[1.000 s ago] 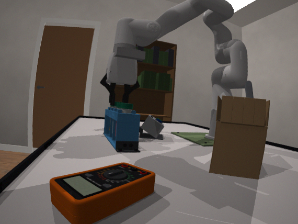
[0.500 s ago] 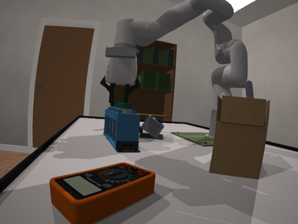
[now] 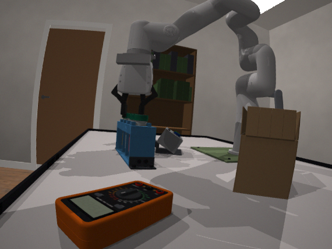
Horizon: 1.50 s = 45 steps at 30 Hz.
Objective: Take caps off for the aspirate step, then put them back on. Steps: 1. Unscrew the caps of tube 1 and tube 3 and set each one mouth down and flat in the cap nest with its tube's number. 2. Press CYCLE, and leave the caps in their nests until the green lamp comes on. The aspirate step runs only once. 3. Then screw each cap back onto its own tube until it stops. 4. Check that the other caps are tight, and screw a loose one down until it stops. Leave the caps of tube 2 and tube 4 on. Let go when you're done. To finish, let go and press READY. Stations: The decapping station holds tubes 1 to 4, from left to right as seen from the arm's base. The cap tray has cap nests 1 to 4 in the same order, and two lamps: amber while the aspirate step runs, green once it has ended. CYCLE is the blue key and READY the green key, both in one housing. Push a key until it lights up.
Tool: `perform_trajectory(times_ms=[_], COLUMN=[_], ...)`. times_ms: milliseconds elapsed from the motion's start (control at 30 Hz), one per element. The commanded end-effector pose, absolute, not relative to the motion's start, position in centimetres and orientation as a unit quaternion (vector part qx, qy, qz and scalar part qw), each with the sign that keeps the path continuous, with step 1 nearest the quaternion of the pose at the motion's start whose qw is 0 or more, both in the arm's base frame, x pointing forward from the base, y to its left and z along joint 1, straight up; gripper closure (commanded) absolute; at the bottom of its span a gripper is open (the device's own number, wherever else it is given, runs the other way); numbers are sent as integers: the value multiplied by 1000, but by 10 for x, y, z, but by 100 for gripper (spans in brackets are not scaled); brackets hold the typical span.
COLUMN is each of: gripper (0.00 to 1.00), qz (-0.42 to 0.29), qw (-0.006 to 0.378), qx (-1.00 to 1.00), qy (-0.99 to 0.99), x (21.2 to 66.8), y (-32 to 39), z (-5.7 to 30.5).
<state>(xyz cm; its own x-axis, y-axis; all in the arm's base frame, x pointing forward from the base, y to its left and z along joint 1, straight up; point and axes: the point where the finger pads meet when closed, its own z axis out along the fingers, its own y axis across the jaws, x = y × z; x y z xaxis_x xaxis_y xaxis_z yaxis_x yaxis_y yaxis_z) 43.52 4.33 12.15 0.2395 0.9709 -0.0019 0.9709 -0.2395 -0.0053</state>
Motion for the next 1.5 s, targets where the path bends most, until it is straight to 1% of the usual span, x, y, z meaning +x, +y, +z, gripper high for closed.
perform_trajectory(times_ms=[0,133,600,767,967,1000,1467], gripper=[54,54,54,54,54,100,100], qz=[-1,-1,-1,-1,-1,-1,-1], qw=[1,0,0,0,0,0,0], qx=[-775,-749,-537,-491,-491,-491,-491], qy=[-632,-663,-844,-871,-871,-871,-871], x=[437,437,437,437,437,437,437], y=[43,43,43,43,43,43,43], z=[124,125,125,125,125,125,125])
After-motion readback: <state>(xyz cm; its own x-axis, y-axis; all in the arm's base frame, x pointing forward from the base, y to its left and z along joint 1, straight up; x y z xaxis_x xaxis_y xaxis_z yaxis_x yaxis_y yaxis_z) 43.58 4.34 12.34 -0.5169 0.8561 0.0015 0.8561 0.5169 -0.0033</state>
